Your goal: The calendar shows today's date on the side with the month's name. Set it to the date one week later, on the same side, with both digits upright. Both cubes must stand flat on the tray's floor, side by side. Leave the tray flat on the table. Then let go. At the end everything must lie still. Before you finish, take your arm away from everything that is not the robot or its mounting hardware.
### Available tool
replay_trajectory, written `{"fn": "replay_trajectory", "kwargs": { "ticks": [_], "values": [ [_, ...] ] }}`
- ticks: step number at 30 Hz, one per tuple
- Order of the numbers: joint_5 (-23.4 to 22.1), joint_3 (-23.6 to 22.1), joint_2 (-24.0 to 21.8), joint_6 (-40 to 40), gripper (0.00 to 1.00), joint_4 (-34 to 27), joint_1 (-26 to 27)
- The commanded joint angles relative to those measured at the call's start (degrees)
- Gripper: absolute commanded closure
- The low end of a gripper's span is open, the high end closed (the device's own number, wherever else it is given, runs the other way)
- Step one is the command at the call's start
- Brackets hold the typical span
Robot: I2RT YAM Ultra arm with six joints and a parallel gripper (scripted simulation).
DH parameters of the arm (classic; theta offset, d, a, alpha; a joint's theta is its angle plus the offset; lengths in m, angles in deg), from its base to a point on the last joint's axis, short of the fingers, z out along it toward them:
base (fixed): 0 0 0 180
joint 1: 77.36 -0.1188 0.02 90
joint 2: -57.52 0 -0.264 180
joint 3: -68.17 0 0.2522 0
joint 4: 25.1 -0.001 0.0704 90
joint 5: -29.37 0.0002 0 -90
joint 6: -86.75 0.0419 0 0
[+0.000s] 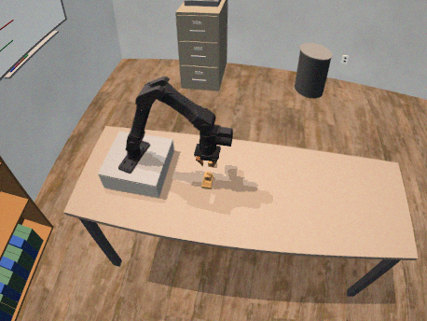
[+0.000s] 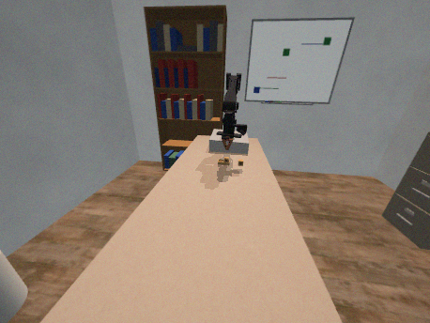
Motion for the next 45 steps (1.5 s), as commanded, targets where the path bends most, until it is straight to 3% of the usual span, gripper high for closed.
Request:
{"fn": "replay_trajectory", "kwargs": {
  "ticks": [1, 45],
  "values": [
    [-0.4, 0.2, -0.4, -0.7, 0.55, 0.0, 0.0],
    [-0.4, -0.6, 0.1, -0.6, 0.55, 1.4, 0.0]
  ]
}}
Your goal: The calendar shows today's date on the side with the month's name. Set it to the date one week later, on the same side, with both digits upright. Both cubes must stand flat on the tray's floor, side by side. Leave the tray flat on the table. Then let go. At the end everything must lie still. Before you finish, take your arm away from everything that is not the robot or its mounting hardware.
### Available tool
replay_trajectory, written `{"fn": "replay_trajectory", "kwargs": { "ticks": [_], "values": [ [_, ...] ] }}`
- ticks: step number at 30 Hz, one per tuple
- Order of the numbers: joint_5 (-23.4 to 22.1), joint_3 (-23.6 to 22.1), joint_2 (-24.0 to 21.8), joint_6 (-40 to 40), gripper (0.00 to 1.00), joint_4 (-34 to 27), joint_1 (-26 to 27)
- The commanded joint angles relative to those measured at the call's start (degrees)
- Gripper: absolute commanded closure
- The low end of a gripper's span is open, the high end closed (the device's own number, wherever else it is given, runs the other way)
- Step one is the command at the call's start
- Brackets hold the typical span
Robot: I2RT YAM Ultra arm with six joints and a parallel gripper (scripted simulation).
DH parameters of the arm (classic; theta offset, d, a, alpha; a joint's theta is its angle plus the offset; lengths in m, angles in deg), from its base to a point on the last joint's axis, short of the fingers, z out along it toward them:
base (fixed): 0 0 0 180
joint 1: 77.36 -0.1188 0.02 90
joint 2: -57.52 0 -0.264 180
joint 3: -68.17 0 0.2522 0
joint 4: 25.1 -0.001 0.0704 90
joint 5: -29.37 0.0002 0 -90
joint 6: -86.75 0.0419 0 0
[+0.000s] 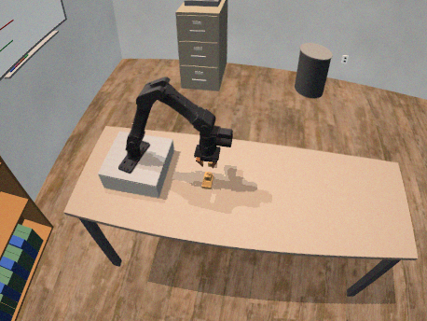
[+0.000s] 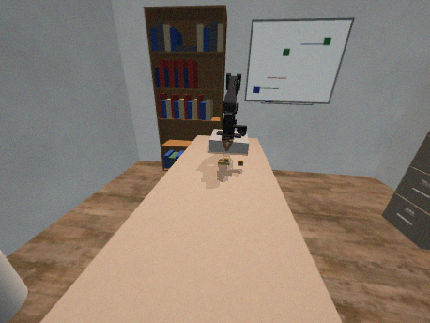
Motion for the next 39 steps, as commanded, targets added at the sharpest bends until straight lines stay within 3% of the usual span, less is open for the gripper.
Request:
{"fn": "replay_trajectory", "kwargs": {
  "ticks": [1, 39],
  "values": [
    [-0.4, 0.1, -0.3, 0.0, 0.55, 0.3, 0.0],
    [-0.4, -4.2, 4.5, 0.2, 0.55, 9.3, -0.2]
  ]
}}
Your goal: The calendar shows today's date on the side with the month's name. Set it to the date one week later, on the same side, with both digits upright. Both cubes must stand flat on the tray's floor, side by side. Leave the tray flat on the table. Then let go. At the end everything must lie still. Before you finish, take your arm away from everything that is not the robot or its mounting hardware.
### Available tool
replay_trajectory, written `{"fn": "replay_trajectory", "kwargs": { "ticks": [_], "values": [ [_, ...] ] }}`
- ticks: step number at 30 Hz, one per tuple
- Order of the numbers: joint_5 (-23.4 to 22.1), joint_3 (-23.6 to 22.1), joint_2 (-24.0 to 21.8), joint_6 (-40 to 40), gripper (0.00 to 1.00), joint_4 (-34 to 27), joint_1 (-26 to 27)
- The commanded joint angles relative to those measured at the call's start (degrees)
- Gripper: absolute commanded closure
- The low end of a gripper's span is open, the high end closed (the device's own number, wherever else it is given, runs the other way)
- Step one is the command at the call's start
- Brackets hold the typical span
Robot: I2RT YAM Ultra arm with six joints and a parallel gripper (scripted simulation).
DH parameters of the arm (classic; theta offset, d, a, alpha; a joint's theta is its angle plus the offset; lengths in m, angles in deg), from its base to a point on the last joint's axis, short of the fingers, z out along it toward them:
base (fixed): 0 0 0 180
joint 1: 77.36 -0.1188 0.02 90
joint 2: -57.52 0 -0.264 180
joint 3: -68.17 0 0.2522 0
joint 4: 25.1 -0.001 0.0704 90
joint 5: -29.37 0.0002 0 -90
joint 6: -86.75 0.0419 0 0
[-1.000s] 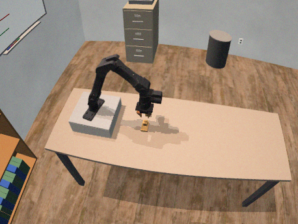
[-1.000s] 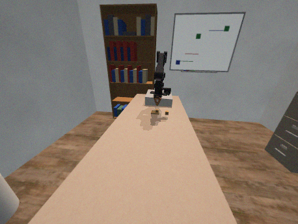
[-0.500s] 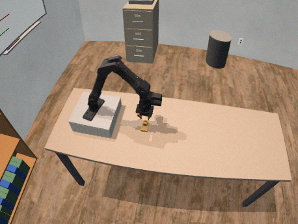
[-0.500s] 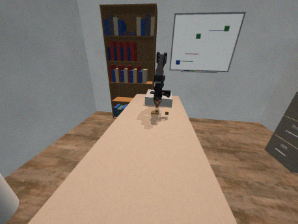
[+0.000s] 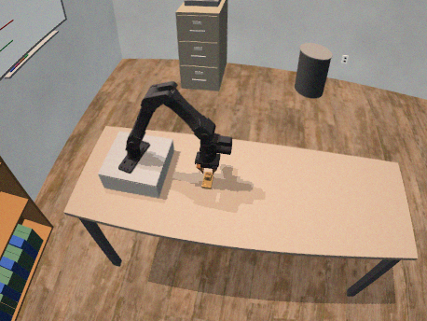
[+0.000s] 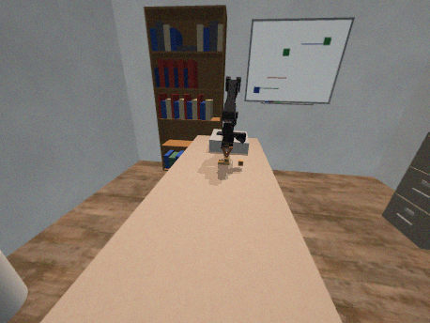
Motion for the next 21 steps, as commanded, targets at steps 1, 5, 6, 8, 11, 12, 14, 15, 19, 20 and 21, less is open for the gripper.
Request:
{"fn": "replay_trajectory", "kwargs": {
  "ticks": [1, 5, 6, 8, 11, 12, 14, 15, 19, 20, 21],
  "values": [
    [-0.4, 0.1, -0.2, 0.1, 0.55, 0.3, 0.0],
    [-0.4, 0.0, -0.1, 0.1, 0.55, 0.5, 0.0],
    [-0.4, 0.0, 0.0, 0.1, 0.55, 0.6, 0.0],
    [-0.4, -0.1, 0.0, 0.1, 0.55, 0.6, 0.0],
    [-0.4, -0.1, 0.0, 0.1, 0.55, 0.6, 0.0],
    [-0.4, -0.1, 0.0, 0.1, 0.55, 0.6, 0.0],
    [-0.4, -0.1, 0.0, 0.1, 0.55, 0.6, 0.0],
    [-0.4, -0.1, 0.0, 0.1, 0.55, 0.6, 0.0],
    [-0.4, -0.1, 0.0, 0.1, 0.55, 0.6, 0.0],
    [-0.4, -0.1, 0.0, 0.1, 0.55, 0.6, 0.0],
    [-0.4, -0.1, 0.0, 0.1, 0.55, 0.6, 0.0]
  ]
}}
